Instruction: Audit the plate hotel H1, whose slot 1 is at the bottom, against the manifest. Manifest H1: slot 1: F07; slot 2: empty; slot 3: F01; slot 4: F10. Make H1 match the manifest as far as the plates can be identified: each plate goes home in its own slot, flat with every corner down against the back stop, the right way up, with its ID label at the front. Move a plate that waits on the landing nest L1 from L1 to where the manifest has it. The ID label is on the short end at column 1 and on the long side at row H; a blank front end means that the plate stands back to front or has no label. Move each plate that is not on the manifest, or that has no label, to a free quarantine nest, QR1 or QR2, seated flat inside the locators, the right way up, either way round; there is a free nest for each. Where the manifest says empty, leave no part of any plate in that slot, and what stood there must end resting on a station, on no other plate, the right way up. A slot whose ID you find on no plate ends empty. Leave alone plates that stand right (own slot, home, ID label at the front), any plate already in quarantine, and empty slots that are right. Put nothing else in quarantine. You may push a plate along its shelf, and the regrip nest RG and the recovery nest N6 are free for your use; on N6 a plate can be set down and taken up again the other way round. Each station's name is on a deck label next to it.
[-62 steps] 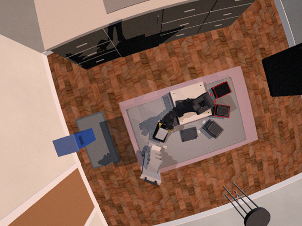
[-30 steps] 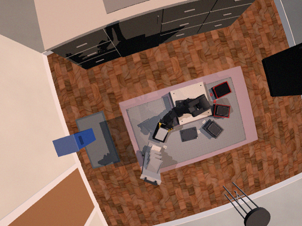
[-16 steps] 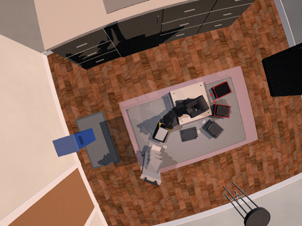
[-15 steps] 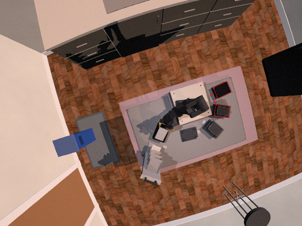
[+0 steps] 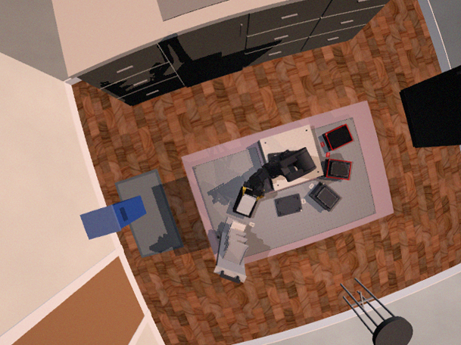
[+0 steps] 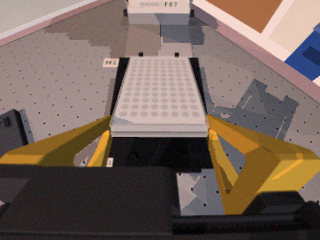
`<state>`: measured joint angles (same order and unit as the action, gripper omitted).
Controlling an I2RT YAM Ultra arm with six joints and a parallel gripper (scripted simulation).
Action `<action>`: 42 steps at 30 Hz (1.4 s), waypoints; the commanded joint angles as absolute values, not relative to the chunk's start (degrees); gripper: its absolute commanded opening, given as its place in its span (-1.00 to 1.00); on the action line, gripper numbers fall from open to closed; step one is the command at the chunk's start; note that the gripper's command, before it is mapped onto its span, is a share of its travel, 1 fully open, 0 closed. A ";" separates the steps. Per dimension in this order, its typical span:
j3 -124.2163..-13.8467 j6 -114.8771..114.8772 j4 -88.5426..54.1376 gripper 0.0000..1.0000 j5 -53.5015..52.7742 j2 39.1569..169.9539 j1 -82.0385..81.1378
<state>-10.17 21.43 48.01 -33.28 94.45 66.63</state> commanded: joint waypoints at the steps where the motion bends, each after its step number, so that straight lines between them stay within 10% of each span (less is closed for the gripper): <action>1: -10.28 21.39 48.58 0.72 -33.11 95.19 66.56; 42: -9.59 21.38 58.96 0.72 -33.10 104.90 66.54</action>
<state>-9.45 21.87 57.04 -32.60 104.71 66.63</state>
